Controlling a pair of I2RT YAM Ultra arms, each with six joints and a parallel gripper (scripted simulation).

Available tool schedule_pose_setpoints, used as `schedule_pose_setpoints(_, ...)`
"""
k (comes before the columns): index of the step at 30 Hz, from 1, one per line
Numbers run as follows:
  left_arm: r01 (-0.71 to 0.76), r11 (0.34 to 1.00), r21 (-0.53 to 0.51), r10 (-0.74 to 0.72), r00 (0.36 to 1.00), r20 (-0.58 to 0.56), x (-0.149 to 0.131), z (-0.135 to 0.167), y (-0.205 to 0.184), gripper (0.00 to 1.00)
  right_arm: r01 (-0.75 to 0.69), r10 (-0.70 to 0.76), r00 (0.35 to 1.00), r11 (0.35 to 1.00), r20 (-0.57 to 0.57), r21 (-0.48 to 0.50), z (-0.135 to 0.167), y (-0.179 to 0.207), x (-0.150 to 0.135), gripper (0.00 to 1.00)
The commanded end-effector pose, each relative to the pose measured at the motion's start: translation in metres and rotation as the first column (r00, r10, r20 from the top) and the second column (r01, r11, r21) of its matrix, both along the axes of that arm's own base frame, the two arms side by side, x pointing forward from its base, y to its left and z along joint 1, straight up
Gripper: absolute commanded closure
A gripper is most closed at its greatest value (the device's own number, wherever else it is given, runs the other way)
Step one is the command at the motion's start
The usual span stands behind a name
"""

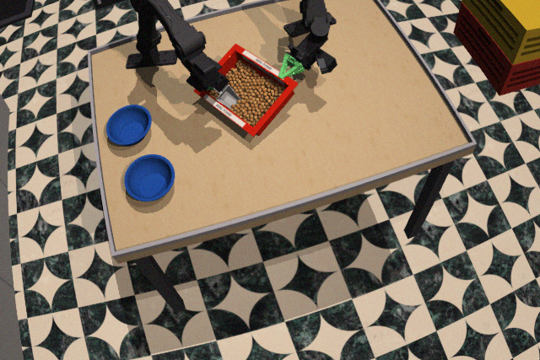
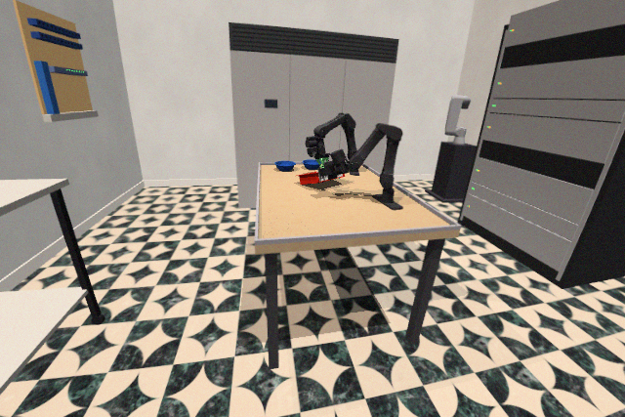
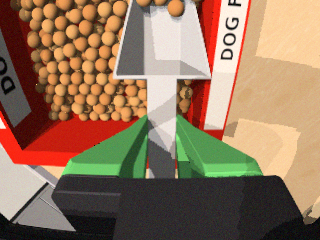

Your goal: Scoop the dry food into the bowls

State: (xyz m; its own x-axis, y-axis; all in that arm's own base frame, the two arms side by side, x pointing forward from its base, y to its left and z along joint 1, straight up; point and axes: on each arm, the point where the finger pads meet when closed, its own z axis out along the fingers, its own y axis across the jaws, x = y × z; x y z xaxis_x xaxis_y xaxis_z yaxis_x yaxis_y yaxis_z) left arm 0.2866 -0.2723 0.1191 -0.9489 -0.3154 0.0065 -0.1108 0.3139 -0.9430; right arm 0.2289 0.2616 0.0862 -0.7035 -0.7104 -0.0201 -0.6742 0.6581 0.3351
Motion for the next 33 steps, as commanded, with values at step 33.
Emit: schedule_pose_setpoints(33,0.021,0.998,-0.059,-0.013,0.991,0.134,0.011,0.043,-0.006,1.0,0.038,-0.053,0.991,0.992,0.125,0.117,-0.006,0.023,0.019,1.0)
